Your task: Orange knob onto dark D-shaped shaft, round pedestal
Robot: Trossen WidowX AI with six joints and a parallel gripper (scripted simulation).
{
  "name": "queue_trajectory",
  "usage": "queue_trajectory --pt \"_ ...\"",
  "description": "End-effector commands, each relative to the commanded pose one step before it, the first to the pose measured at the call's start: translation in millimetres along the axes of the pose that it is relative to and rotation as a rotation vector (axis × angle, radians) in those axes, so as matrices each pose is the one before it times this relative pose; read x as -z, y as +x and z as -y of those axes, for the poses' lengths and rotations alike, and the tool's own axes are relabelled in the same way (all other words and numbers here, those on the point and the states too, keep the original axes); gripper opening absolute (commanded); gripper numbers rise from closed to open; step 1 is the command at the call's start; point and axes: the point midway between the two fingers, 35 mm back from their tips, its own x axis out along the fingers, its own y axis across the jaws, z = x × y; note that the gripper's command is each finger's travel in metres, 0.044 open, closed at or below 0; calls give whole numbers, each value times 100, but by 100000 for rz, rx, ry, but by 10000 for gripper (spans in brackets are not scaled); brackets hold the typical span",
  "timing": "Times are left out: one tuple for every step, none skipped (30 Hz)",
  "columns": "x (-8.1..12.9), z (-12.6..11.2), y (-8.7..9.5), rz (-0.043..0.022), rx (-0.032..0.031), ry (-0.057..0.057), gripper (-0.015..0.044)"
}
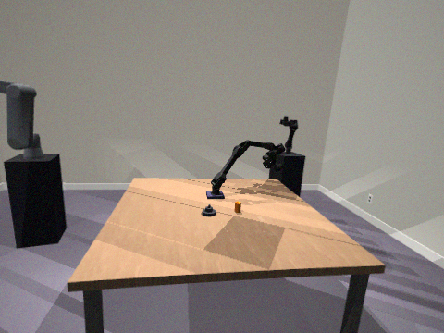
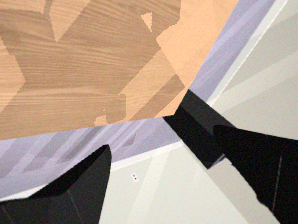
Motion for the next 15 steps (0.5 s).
queue_trajectory --pt "0 0 0 0 0 0 426" --pt "-54 -267 -149 -27 -473 -588 440" --pt "-178 -795 -446 -44 -1415 -1762 440" --pt "-354 -1308 -735 45 -2339 -2925 440" --pt "-532 -1560 -877 252 -2805 -3546 440" --pt "-646 -1516 -852 463 -2741 -3528 440" --pt "-756 -1462 -826 668 -2657 -3512 440" --pt "-862 -1398 -798 867 -2552 -3502 440" --pt "-962 -1326 -771 1053 -2434 -3490 440" --pt "-1056 -1249 -746 1227 -2310 -3474 440" --pt "-1144 -1165 -720 1389 -2173 -3458 440" --pt "-1295 -1114 -740 1629 -2121 -3630 440" --pt "-1390 -1016 -719 1797 -1963 -3652 440" --pt "-1463 -900 -689 1932 -1772 -3637 440" --pt "-1525 -778 -660 2049 -1571 -3623 440"
